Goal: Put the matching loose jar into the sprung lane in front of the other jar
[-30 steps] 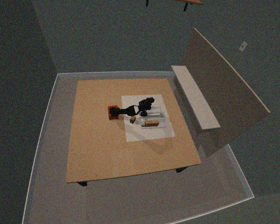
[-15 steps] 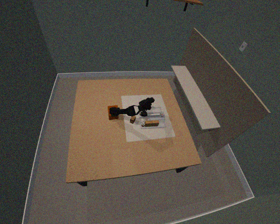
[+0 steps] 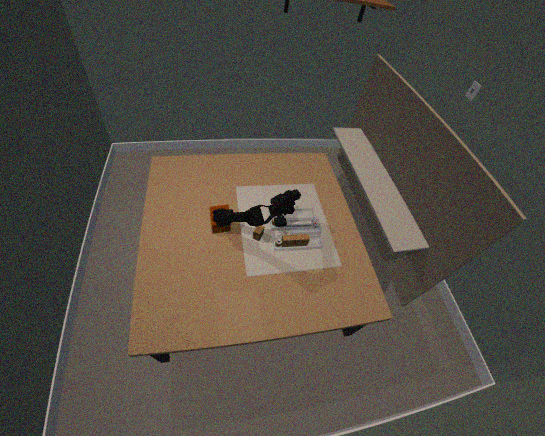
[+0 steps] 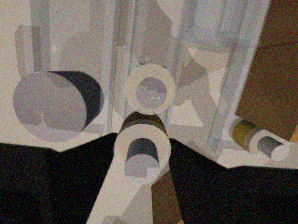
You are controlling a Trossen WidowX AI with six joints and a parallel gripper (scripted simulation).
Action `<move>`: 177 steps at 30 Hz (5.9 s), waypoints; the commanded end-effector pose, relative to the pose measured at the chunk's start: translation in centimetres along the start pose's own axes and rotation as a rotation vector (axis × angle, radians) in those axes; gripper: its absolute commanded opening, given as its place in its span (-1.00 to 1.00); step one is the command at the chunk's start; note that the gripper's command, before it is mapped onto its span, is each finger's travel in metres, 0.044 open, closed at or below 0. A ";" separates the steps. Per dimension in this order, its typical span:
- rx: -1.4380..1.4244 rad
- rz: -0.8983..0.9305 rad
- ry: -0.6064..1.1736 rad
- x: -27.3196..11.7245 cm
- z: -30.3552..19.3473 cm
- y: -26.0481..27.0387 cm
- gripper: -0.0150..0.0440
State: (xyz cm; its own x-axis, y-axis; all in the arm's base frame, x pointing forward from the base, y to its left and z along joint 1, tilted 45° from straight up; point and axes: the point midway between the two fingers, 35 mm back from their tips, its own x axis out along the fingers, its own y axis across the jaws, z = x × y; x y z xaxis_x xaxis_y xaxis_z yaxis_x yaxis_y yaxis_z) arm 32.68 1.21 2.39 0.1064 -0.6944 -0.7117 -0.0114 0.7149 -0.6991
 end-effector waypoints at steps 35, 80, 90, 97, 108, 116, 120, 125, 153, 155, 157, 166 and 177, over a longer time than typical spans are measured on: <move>0.019 -0.003 -0.028 -0.3 1.4 -0.2 -0.49; 0.020 -0.003 -0.028 0.3 1.7 -0.2 -0.49; 0.019 -0.003 -0.028 0.6 1.7 -0.2 -0.49; 0.019 -0.003 -0.028 0.8 1.6 -0.2 -0.49; 0.019 -0.003 -0.028 1.1 1.6 -0.2 -0.49; 0.019 -0.003 -0.028 1.3 1.6 -0.2 -0.49; 0.019 -0.003 -0.028 1.4 1.6 -0.2 -0.49; 0.019 -0.003 -0.028 1.5 1.6 -0.2 -0.49; 0.019 -0.004 -0.028 2.2 1.5 -0.3 -0.49; 0.019 -0.004 -0.028 2.3 1.5 -0.3 -0.49; 0.019 -0.004 -0.028 2.4 1.5 -0.3 -0.49; 0.019 -0.004 -0.028 2.6 1.4 -0.4 -0.49; 0.019 -0.004 -0.028 2.7 1.4 -0.4 -0.49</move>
State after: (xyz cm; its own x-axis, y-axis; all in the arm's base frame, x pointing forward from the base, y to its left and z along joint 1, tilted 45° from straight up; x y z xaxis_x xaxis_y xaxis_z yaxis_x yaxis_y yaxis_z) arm 33.84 -0.59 0.66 0.1165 -0.6868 -0.7174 -0.0091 0.7216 -0.6923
